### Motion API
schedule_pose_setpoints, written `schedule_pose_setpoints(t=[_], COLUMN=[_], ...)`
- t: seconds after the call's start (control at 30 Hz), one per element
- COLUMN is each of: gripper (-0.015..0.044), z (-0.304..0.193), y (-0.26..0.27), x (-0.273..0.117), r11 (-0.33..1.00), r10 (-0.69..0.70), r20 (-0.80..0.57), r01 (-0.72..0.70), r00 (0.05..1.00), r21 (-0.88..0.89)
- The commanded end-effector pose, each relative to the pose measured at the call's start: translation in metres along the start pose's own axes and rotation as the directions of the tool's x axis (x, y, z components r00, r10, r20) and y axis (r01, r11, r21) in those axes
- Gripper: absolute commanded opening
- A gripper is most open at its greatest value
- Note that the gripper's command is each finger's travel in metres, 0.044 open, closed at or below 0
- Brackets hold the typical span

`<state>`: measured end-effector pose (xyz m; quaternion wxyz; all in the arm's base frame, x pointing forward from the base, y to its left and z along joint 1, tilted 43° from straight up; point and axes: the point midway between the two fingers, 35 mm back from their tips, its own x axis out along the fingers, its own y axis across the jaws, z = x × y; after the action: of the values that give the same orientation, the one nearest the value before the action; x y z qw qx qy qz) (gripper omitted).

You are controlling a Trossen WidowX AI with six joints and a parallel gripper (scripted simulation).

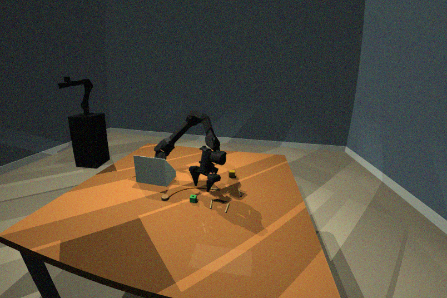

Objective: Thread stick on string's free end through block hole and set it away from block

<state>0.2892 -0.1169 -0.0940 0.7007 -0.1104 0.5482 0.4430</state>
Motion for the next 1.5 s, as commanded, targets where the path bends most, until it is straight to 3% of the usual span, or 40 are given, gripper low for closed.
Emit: schedule_pose_setpoints(t=[0.0,0.1,0.67,0.83,1.0,1.17,1.3,1.47], gripper=[0.044,0.044,0.044,0.044,0.044,0.044,0.044,0.044], z=[-0.047,-0.065,-0.065,-0.066,-0.066,-0.066,-0.067,-0.067], y=[-0.003,-0.002,-0.002,-0.001,0.0,0.001,0.002,0.003], x=[0.007,0.01,0.01,0.007,0.004,0.001,-0.002,-0.005], r11=[0.999,0.999,0.999,0.919,0.624,0.182,-0.208,-0.618], r10=[0.035,0.035,0.035,0.035,0.035,0.035,0.035,0.035], r20=[0.17,0.244,0.244,0.244,0.243,0.243,0.243,0.243], r01=[-0.031,-0.026,-0.03,-0.128,-0.212,-0.246,-0.231,-0.17], r00=[0.985,0.969,0.969,0.969,0.969,0.969,0.969,0.969], r21=[-0.029,-0.04,-0.025,0.374,0.752,0.952,0.951,0.768])
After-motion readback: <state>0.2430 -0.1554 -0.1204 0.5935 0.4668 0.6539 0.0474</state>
